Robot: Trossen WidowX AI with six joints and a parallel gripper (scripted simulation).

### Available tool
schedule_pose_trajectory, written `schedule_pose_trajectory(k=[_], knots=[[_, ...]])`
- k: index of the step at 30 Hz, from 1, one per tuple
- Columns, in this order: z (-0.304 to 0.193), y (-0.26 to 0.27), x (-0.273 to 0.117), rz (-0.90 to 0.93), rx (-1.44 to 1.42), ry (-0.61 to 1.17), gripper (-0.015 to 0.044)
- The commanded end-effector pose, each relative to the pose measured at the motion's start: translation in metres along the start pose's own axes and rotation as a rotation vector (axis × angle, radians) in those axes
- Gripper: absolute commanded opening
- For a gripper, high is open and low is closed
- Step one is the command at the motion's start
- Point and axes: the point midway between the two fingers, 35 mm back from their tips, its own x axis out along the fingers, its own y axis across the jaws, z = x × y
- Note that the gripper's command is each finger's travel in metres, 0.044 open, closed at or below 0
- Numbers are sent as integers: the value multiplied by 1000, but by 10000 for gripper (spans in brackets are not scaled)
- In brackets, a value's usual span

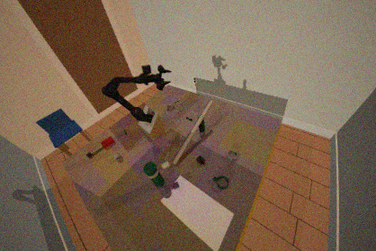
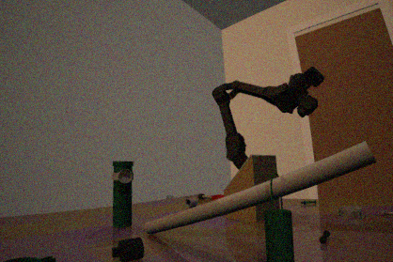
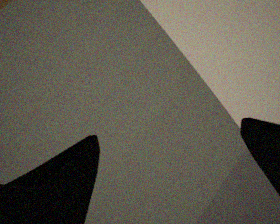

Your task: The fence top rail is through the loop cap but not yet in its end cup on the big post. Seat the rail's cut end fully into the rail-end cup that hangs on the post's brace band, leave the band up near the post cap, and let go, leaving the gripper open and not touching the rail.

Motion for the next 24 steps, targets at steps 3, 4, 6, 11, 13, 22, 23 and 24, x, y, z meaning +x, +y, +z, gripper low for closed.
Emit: schedule_pose_trajectory(k=[3, 4, 6, 11, 13, 22, 23, 24], knots=[[-10, 15, 19, 64, 105, -7, 440], [-16, 26, 31, 107, 176, -10, 440], [-23, 41, 46, 169, 308, -15, 440], [-41, 84, 82, 336, 640, -2, 440], [-50, 110, 98, 421, 786, 13, 440], [-73, 220, 132, 767, 1480, 248, 440], [-76, 236, 134, 813, 1578, 303, 440], [-77, 246, 134, 840, 1636, 339, 440]])
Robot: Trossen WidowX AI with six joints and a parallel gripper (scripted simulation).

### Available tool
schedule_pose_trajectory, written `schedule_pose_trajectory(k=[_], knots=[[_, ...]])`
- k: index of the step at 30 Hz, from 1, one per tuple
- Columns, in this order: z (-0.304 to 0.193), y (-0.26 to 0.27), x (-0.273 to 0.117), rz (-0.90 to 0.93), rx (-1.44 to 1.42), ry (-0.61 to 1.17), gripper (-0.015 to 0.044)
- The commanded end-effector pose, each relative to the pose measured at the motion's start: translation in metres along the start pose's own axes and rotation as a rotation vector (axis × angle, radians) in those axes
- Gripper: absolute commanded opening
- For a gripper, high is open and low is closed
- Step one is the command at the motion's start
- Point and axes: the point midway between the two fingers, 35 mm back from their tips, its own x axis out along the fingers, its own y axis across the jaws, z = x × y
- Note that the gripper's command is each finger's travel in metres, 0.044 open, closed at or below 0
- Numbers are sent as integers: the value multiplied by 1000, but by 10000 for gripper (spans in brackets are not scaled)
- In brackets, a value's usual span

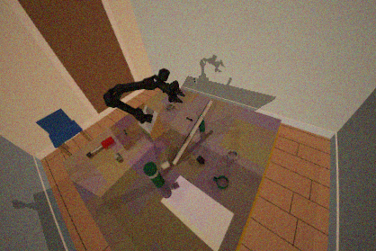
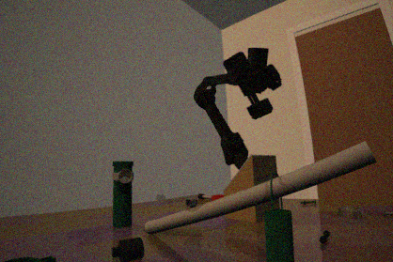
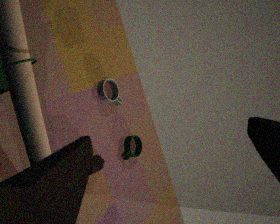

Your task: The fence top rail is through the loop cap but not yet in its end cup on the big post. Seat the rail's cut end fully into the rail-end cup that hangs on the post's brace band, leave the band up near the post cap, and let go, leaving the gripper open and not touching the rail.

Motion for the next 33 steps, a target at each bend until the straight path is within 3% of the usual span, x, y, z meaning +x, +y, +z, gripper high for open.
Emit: schedule_pose_trajectory(k=[1, 16, 28, 33], knots=[[-58, -3, 43, 135, 498, 150, 440], [-182, 23, 90, 207, 1429, 595, 440], [-183, 23, 90, 206, 1436, 599, 440], [-200, 18, 95, 235, 1283, 583, 440]])
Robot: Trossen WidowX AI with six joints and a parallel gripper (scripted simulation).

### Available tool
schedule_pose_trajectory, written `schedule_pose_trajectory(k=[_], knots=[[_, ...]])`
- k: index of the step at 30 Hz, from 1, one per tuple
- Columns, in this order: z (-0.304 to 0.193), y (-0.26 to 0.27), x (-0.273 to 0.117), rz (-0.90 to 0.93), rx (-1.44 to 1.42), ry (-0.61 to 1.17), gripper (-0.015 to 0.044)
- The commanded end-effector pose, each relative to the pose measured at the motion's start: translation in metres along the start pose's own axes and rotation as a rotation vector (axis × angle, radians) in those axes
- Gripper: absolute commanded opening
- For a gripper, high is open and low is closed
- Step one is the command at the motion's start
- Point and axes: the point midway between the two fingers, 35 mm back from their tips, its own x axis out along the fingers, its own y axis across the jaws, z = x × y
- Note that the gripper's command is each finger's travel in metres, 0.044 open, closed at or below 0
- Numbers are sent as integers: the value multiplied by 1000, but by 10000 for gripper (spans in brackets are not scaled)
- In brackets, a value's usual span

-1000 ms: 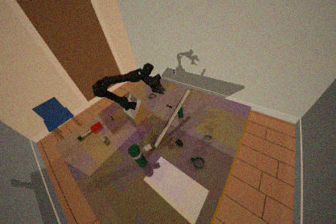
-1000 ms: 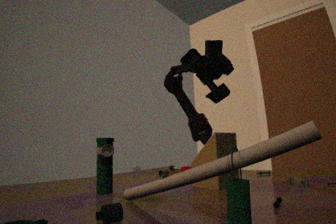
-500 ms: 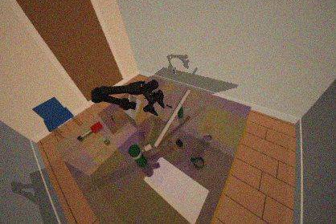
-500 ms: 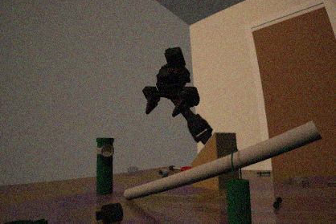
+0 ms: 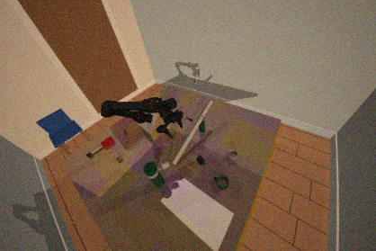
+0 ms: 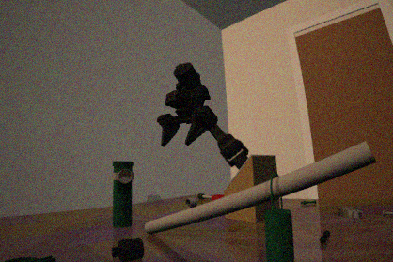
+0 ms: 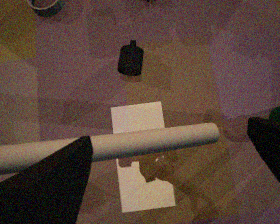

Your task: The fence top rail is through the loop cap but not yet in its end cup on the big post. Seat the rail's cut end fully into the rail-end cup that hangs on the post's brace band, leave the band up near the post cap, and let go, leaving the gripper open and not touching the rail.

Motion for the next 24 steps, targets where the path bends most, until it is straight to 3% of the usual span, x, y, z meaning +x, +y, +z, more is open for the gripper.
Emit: schedule_pose_trajectory(k=[1, 15, 24], knots=[[5, -18, 7, -14, -137, 3, 440], [12, -132, 38, -122, -1052, 112, 440], [10, -148, 40, -132, -1172, 142, 440]])
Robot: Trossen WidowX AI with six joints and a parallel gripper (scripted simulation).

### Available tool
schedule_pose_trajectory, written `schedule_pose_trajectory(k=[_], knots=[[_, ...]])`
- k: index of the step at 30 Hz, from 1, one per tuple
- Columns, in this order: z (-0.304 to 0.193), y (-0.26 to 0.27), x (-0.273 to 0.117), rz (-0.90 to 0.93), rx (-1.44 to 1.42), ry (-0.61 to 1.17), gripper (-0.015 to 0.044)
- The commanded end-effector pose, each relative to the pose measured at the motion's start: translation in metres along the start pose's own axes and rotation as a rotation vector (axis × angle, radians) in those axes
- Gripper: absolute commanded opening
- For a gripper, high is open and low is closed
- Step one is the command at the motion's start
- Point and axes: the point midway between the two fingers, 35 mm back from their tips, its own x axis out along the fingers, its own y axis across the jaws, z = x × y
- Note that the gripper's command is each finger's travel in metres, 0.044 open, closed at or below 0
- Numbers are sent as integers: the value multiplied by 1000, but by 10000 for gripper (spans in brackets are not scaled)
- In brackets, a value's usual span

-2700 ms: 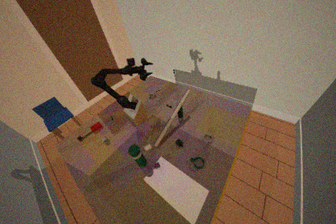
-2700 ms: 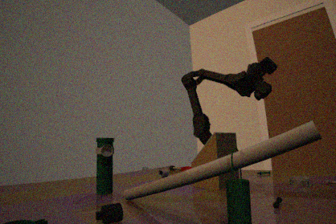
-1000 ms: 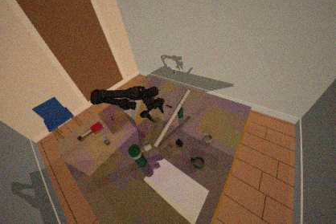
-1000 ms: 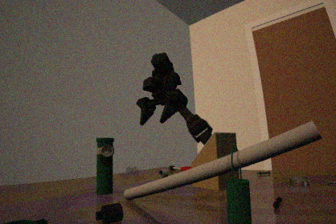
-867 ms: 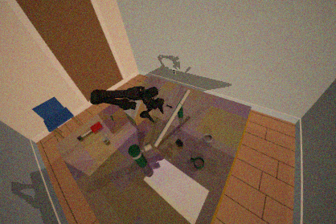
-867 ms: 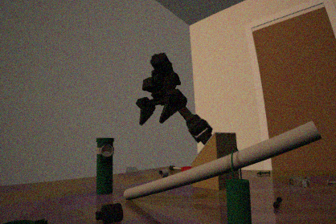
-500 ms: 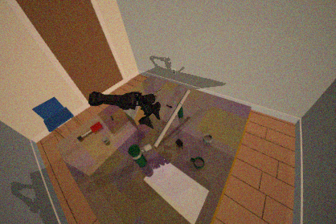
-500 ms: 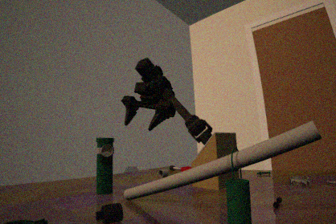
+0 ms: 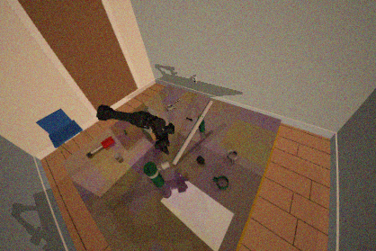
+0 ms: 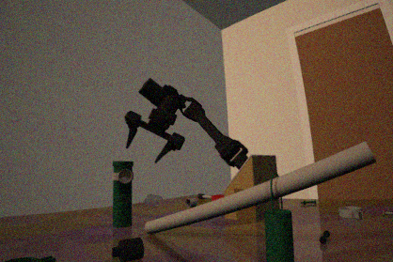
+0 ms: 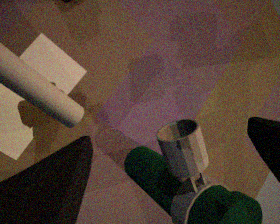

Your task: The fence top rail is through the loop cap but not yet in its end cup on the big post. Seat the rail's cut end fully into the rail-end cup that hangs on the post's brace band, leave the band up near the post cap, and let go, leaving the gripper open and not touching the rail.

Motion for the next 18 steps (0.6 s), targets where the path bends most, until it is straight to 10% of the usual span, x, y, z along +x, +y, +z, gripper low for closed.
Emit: schedule_pose_trajectory(k=[1, 18], knots=[[-32, -24, 9, -24, -265, 63, 440], [-37, -12, 32, -25, -265, 64, 440]])
